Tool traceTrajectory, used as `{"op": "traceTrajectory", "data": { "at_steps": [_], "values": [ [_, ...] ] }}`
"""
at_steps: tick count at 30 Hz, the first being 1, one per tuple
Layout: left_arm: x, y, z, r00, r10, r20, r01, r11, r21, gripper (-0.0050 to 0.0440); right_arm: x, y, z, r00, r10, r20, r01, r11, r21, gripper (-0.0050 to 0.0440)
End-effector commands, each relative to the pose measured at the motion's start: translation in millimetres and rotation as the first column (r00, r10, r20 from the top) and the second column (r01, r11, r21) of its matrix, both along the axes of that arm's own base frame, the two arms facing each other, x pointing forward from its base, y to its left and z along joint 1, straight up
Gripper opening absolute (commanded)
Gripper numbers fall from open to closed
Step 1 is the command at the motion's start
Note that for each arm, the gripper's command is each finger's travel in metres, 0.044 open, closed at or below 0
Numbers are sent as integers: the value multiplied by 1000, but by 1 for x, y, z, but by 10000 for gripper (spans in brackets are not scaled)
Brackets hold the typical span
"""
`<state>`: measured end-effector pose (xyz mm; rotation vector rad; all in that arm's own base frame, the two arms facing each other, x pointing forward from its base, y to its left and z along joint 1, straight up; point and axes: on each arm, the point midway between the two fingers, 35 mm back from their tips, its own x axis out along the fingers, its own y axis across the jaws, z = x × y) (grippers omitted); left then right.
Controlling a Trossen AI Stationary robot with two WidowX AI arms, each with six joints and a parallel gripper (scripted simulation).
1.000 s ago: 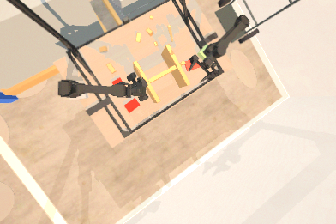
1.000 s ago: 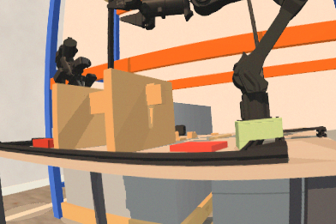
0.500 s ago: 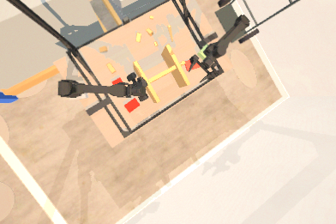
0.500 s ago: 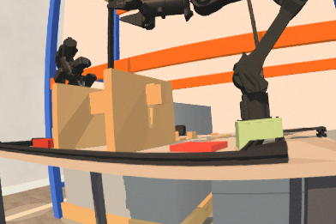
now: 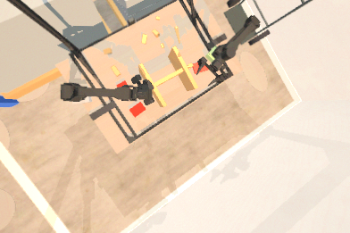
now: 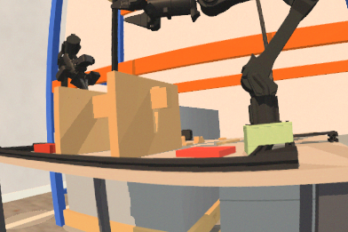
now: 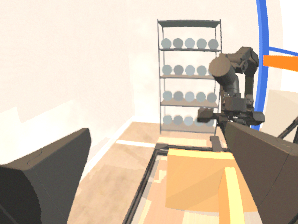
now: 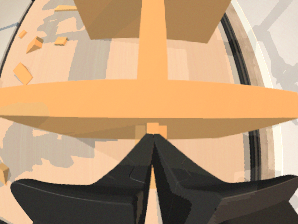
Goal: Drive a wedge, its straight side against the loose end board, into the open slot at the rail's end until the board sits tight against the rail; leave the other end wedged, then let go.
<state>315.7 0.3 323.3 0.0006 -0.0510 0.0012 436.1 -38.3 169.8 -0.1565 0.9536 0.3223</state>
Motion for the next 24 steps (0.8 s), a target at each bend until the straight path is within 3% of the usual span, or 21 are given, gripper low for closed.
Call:
{"op": "traceTrajectory", "data": {
  "at_steps": [1, 3, 5, 8, 11, 16, 18, 21, 24],
  "values": [
    [0, 0, 0, 1000, 0, 0, 0, 1000, 0, 440, 1, 0, 18, 1000, -4, 6, 4, 1000, -9, 0],
    [0, 0, 0, 1000, 0, 0, 0, 1000, 0, 440, 1, 0, 20, 1000, -4, 5, 4, 1000, -9, 0],
    [0, 0, 0, 1000, 0, 0, 0, 1000, 0, 440, 1, 0, 12, 1000, 20, -1, -20, 999, -33, 48],
    [0, 0, 0, 1000, 0, 0, 0, 1000, 0, 440, 2, 1, 12, 992, 118, -52, -126, 975, -185, 120],
    [0, 0, 0, 1000, 0, 0, 0, 1000, 0, 440, 5, 5, 12, 946, 263, -189, -319, 859, -400, 192],
    [0, 0, 0, 1000, 0, 0, 0, 1000, 0, 440, 6, 12, 20, 810, 407, -422, -587, 579, -566, 312],
    [0, 0, 0, 1000, 0, 0, 0, 1000, 0, 440, 6, 12, 20, 810, 407, -422, -587, 579, -566, 312],
    [0, 0, 0, 1000, 0, 0, 0, 1000, 0, 440, 6, 20, 30, 641, 446, -625, -764, 283, -580, 384],
    [0, 0, 0, 1000, 0, 0, 0, 1000, 0, 440, 6, 28, 42, 481, 409, -776, -857, 33, -514, 440]
  ]
}}
